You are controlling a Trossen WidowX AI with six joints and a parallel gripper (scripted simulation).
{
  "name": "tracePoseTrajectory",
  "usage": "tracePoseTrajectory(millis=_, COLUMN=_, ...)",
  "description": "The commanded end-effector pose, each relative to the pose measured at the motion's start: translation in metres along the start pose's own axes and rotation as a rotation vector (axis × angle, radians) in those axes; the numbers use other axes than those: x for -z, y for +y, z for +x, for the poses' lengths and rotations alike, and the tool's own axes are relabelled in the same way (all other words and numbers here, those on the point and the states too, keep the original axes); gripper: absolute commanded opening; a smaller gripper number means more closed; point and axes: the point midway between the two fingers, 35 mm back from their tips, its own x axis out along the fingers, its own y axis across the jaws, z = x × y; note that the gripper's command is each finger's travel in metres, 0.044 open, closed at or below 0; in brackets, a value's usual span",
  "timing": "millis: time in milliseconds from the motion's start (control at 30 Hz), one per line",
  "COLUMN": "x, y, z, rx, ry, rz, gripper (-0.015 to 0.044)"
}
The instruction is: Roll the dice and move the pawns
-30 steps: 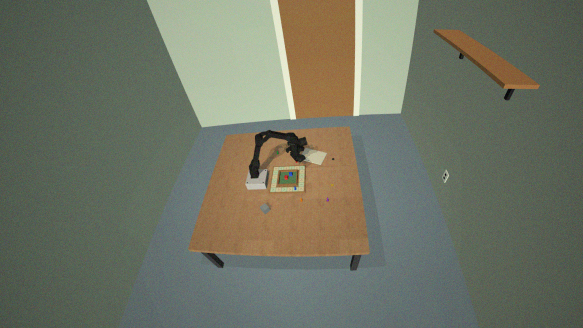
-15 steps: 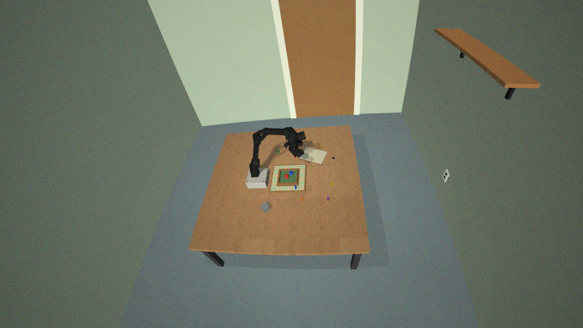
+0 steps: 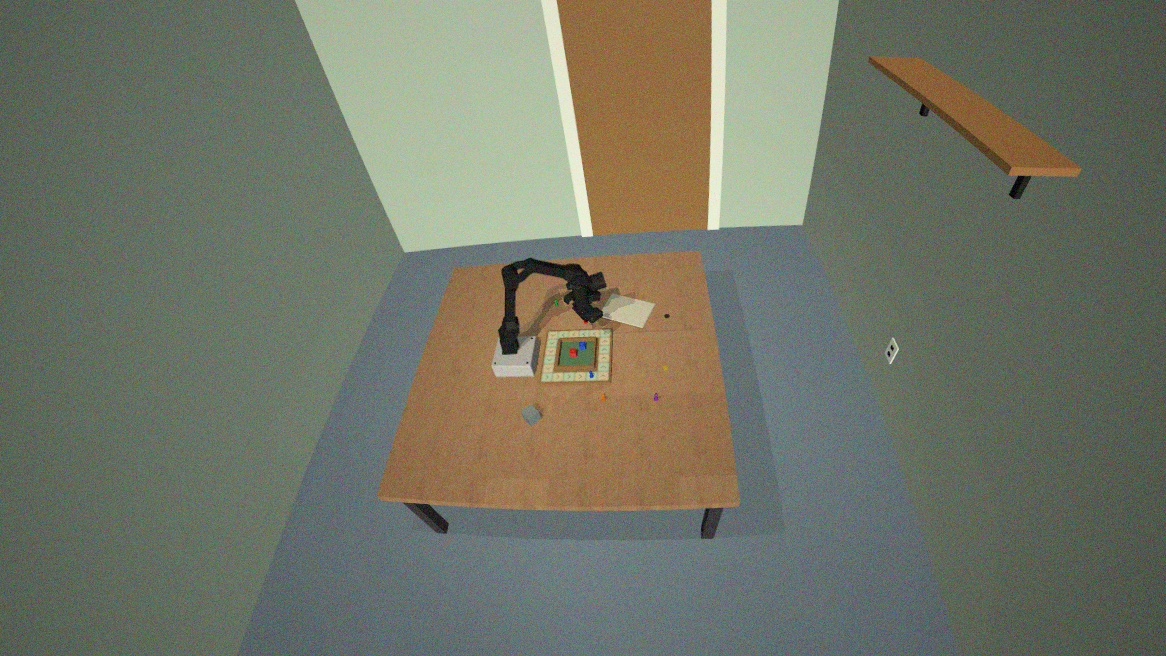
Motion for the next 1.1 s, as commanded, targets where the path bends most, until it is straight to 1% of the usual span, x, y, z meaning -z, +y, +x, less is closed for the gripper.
tracePoseTrajectory(millis=0, x=0.007, y=0.005, z=0.011, rx=-0.003, ry=0.006, rz=0.003, gripper=0.0000)
tracePoseTrajectory(millis=267, x=0.014, y=0.009, z=0.028, rx=-0.004, ry=0.006, rz=0.004, gripper=0.0000)
tracePoseTrajectory(millis=467, x=0.014, y=0.010, z=0.056, rx=-0.004, ry=0.006, rz=0.004, gripper=0.0000)
tracePoseTrajectory(millis=1033, x=0.015, y=0.010, z=0.074, rx=-0.004, ry=0.006, rz=0.004, gripper=0.0000)
tracePoseTrajectory(millis=1067, x=0.011, y=0.009, z=0.068, rx=0.001, ry=-0.005, rz=-0.001, gripper=0.0026)
